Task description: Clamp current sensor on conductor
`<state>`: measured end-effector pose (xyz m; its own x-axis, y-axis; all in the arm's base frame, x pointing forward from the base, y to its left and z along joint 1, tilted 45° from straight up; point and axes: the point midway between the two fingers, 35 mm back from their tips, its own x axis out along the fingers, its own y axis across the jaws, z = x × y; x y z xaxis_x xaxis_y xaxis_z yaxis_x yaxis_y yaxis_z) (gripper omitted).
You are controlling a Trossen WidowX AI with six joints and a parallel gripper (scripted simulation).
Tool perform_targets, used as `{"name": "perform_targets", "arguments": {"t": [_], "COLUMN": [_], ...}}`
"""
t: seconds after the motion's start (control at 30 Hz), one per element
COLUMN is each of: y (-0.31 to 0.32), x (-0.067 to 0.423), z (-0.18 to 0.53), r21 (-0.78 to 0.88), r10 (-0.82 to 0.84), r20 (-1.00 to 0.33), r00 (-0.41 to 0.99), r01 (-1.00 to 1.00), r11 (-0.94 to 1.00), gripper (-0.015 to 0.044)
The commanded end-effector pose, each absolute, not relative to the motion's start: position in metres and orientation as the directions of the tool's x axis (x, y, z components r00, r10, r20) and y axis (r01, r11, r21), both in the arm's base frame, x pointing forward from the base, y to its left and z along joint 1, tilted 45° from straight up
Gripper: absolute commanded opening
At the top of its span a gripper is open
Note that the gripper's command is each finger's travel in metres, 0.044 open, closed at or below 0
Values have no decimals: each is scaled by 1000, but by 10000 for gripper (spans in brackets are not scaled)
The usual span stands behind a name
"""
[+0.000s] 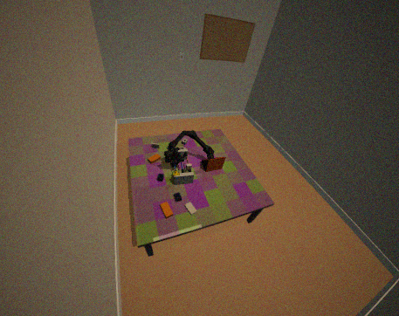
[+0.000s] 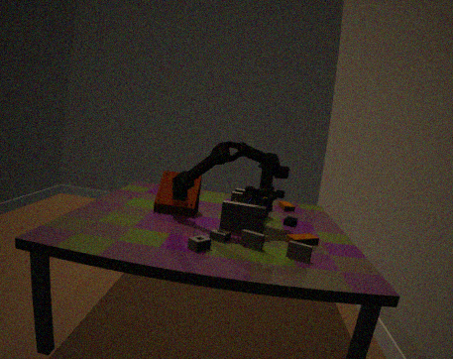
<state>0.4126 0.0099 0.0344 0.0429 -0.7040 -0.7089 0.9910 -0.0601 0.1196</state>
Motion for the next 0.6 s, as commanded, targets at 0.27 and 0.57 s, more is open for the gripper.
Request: {"name": "perform_targets", "arguments": {"t": [0.27, 0.57], "y": [8, 9], "x": [412, 412], "z": [31, 33], "r21": [106, 108], "r10": [-701, -702], "r20": [-713, -711], "r00": [23, 26], "r01": [991, 992], "r11": [-76, -73], "gripper": [0, 210]}}
